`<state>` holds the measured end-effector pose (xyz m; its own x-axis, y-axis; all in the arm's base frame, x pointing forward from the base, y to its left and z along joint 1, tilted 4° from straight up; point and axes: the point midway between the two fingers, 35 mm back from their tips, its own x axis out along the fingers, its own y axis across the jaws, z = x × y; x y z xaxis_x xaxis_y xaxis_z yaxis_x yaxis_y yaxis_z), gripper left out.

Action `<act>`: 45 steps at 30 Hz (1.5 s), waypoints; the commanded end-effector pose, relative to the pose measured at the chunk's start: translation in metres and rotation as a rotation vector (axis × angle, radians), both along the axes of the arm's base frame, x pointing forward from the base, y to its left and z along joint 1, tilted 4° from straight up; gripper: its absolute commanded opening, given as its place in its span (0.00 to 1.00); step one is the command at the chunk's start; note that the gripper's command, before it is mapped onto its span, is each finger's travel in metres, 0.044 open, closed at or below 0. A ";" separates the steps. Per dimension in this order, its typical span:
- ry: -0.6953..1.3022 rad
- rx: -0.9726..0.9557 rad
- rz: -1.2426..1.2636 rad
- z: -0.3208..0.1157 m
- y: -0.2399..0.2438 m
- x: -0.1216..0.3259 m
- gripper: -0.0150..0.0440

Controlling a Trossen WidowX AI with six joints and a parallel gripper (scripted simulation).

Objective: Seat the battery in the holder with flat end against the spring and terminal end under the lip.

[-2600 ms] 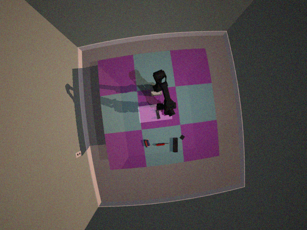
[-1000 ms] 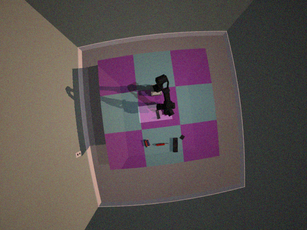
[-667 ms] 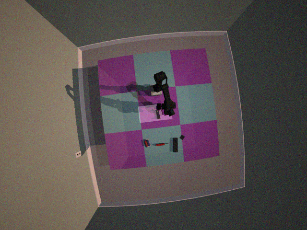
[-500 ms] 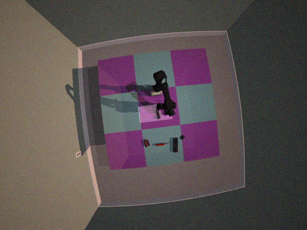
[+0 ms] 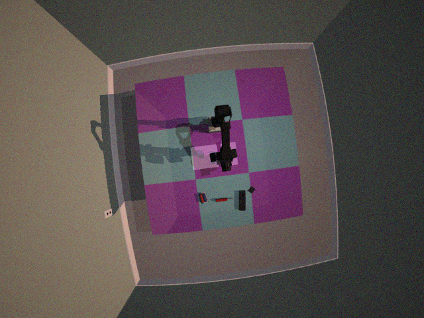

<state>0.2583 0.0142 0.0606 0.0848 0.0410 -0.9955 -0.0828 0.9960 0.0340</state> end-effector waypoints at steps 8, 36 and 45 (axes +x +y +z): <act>-0.015 -0.009 0.053 0.006 -0.032 0.019 0.37; -0.275 0.012 0.036 -0.033 -0.028 0.027 0.37; -0.332 0.018 0.031 -0.038 -0.028 0.027 0.37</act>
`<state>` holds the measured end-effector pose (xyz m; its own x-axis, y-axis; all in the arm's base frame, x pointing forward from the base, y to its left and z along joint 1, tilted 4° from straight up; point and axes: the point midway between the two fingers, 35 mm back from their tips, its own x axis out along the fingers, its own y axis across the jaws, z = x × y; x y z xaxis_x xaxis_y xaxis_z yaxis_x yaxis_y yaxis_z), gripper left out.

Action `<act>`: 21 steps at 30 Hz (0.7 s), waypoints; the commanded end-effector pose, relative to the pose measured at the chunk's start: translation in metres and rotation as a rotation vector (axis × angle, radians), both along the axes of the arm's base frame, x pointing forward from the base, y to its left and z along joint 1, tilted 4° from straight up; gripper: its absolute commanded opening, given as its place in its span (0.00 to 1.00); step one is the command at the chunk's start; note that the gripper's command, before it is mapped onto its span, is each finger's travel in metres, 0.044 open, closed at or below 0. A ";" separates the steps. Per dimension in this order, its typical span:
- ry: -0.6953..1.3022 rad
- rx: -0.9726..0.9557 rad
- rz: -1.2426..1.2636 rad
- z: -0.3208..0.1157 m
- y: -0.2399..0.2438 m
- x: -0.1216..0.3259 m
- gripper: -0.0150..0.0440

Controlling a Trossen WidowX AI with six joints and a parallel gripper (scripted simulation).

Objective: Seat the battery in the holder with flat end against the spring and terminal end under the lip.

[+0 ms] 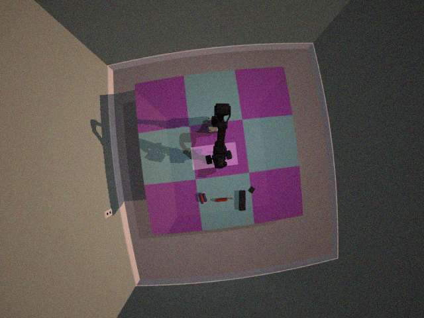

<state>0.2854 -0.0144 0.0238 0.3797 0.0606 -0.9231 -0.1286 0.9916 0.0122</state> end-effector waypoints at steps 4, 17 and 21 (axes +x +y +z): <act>-0.050 0.012 -0.008 -0.003 0.000 -0.001 0.37; -0.131 0.022 -0.011 -0.009 0.000 -0.004 0.37; -0.156 0.024 -0.012 -0.011 0.000 -0.005 0.37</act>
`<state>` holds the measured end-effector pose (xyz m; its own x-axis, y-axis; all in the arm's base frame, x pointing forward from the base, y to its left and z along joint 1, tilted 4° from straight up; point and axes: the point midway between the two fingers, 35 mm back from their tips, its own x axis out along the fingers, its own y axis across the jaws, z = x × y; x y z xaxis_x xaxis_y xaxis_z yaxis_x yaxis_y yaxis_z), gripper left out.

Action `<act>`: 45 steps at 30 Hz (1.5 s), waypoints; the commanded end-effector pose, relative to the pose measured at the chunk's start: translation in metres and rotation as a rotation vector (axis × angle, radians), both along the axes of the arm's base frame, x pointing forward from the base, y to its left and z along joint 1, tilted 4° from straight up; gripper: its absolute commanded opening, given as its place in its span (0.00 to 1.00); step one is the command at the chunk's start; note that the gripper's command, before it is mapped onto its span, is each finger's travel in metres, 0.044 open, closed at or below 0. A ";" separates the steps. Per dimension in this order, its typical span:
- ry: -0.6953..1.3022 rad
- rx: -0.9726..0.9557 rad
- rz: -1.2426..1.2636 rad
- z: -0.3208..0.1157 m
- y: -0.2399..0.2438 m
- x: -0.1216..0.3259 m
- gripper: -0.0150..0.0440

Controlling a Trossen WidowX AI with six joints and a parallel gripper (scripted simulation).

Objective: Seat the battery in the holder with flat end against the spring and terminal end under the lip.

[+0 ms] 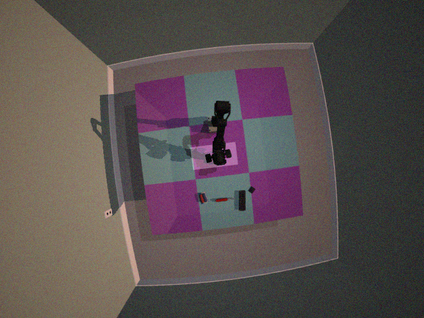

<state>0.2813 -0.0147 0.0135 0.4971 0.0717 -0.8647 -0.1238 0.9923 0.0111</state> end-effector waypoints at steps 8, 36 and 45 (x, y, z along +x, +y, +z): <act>-0.076 0.012 -0.007 -0.003 0.000 -0.004 0.37; -0.081 0.002 -0.013 -0.009 -0.002 -0.024 0.37; -0.071 -0.001 -0.015 -0.009 -0.002 -0.028 0.37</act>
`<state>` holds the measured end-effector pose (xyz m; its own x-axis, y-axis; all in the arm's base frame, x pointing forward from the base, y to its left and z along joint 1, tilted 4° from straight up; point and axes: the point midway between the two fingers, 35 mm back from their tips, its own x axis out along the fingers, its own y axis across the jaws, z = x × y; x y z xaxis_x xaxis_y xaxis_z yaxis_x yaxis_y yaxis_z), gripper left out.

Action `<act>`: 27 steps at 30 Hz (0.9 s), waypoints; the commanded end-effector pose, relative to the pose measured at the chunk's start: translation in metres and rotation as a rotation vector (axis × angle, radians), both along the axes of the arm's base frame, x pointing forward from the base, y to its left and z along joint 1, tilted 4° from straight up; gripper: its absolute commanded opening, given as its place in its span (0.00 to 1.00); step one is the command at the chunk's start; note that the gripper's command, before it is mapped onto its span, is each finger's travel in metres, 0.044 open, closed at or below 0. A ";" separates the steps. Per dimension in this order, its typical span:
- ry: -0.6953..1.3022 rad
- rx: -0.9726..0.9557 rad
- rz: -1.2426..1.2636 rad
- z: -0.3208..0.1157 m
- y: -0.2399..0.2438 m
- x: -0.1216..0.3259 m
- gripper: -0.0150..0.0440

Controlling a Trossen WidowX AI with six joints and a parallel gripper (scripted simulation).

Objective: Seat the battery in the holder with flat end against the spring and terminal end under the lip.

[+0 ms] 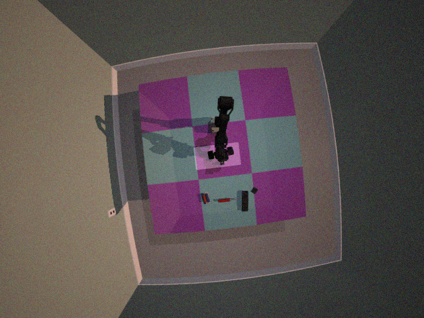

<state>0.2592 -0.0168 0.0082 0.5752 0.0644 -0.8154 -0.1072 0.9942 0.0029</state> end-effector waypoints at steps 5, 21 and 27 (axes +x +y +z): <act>0.026 -0.003 0.002 -0.004 0.000 -0.006 0.37; 0.095 -0.005 0.002 -0.006 0.000 -0.002 0.37; 0.130 -0.007 0.002 -0.006 0.000 0.000 0.37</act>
